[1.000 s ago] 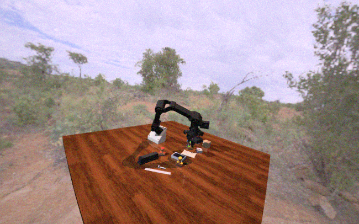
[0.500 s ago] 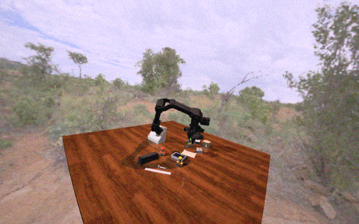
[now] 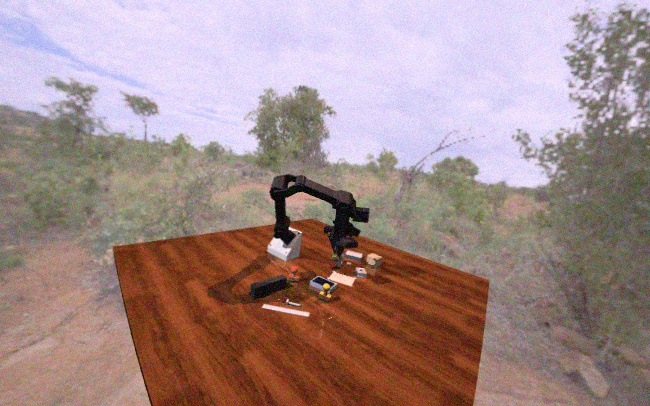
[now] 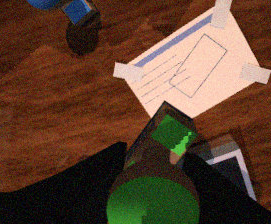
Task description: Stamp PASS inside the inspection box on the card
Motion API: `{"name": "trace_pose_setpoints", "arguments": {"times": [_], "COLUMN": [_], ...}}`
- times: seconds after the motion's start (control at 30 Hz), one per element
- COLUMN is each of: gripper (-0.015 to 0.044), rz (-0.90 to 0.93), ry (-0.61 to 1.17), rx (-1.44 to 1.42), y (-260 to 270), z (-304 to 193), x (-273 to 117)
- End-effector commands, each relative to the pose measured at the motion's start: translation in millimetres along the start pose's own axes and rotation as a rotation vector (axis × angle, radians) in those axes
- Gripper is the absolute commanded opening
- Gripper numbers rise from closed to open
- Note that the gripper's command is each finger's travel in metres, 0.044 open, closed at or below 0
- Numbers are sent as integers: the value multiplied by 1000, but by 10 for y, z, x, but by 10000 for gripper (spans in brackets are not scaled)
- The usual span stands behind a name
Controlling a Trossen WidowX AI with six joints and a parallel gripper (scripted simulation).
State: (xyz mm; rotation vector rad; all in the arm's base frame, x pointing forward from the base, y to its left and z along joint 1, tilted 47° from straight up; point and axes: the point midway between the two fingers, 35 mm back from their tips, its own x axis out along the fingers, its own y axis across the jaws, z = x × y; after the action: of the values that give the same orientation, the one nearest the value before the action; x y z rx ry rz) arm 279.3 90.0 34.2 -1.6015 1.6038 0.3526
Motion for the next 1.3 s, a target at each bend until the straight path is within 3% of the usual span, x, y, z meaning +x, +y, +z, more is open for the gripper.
{"name": "trace_pose_setpoints", "arguments": {"times": [0.0,0.57,1.27], "gripper": [0,0,0], "rz": [4,5,6], "ry": [2,5,1], "rx": [-2,-1,-2], "y": [126,616,602], "z": [-120,-632,-620], "x": [-5,62,352]}}
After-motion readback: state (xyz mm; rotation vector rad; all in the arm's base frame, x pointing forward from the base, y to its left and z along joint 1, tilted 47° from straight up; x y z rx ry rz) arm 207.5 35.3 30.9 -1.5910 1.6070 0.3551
